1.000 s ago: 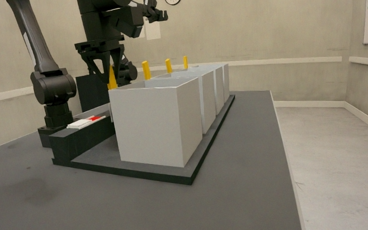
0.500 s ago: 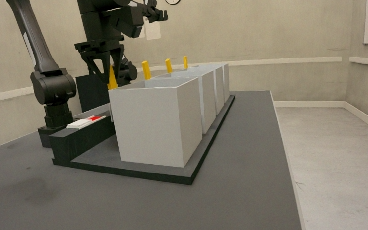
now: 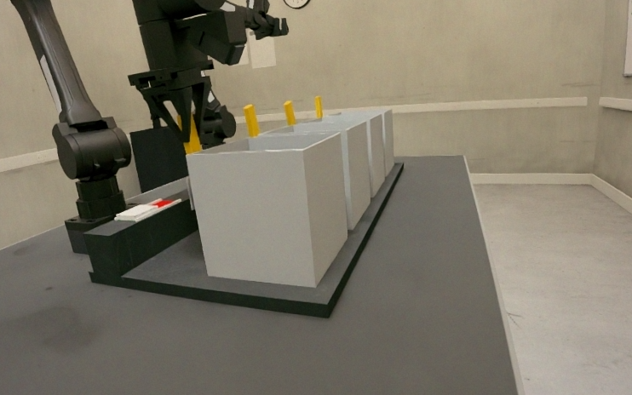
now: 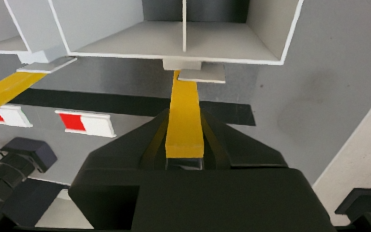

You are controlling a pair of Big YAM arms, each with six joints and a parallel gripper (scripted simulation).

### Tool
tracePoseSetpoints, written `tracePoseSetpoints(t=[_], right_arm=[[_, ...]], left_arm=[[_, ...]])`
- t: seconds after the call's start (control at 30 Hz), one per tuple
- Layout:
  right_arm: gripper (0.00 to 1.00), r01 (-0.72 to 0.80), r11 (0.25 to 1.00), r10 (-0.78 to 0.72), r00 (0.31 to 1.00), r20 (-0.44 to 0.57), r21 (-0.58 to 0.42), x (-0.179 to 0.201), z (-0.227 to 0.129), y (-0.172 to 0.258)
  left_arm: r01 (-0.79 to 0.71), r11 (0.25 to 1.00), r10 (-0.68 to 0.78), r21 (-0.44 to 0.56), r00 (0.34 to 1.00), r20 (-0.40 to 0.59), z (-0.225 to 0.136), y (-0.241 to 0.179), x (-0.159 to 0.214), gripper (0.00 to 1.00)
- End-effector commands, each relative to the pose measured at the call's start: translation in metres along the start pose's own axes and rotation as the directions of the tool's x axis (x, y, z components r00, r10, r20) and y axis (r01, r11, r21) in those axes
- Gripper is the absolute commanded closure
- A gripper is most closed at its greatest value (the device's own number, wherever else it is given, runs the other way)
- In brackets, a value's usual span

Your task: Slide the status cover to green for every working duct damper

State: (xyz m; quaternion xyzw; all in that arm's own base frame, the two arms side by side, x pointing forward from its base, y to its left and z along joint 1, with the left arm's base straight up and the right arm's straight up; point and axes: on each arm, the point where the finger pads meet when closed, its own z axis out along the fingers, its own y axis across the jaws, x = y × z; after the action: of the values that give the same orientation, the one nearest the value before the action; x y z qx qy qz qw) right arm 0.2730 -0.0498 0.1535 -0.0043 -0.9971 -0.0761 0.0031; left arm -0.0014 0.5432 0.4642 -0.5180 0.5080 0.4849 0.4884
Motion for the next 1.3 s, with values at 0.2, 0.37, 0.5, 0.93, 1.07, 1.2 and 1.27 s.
tracePoseSetpoints(t=[0.2,0.37,0.5,0.93,1.07,1.2,1.27], right_arm=[[0.83,0.005,1.000,-0.006,0.999,0.043,0.010,-0.0140,-0.0122,0.0006],[0.83,0.005,1.000,-0.006,0.999,0.043,0.010,-0.0140,-0.0122,0.0006],[0.83,0.005,1.000,-0.006,0.999,0.043,0.010,-0.0140,-0.0122,0.0006],[0.83,0.005,1.000,-0.006,0.999,0.043,0.010,-0.0140,-0.0122,0.0004],[0.83,0.005,1.000,-0.006,0.999,0.043,0.009,-0.0141,-0.0123,0.0000],[0.83,0.006,1.000,-0.006,0.999,0.042,0.004,-0.0144,-0.0127,-0.0022],[0.83,0.006,1.000,-0.006,0.999,0.041,0.002,-0.0146,-0.0130,-0.0042]], left_arm=[[-0.013,1.000,0.013,-0.004,0.999,0.053,-0.0002,0.0031,-0.0364,0.00],[-0.013,1.000,0.013,-0.004,0.999,0.053,-0.0002,0.0031,-0.0364,0.00],[-0.013,1.000,0.013,-0.004,0.999,0.053,-0.0002,0.0031,-0.0364,0.00],[-0.013,1.000,0.013,-0.004,0.999,0.053,-0.0002,0.0031,-0.0364,0.00],[-0.013,1.000,0.013,-0.004,0.999,0.053,-0.0002,0.0031,-0.0364,0.00],[-0.013,1.000,0.013,-0.004,0.999,0.053,-0.0002,0.0031,-0.0364,0.00],[-0.013,1.000,0.013,-0.004,0.999,0.053,-0.0002,0.0031,-0.0364,0.00]])
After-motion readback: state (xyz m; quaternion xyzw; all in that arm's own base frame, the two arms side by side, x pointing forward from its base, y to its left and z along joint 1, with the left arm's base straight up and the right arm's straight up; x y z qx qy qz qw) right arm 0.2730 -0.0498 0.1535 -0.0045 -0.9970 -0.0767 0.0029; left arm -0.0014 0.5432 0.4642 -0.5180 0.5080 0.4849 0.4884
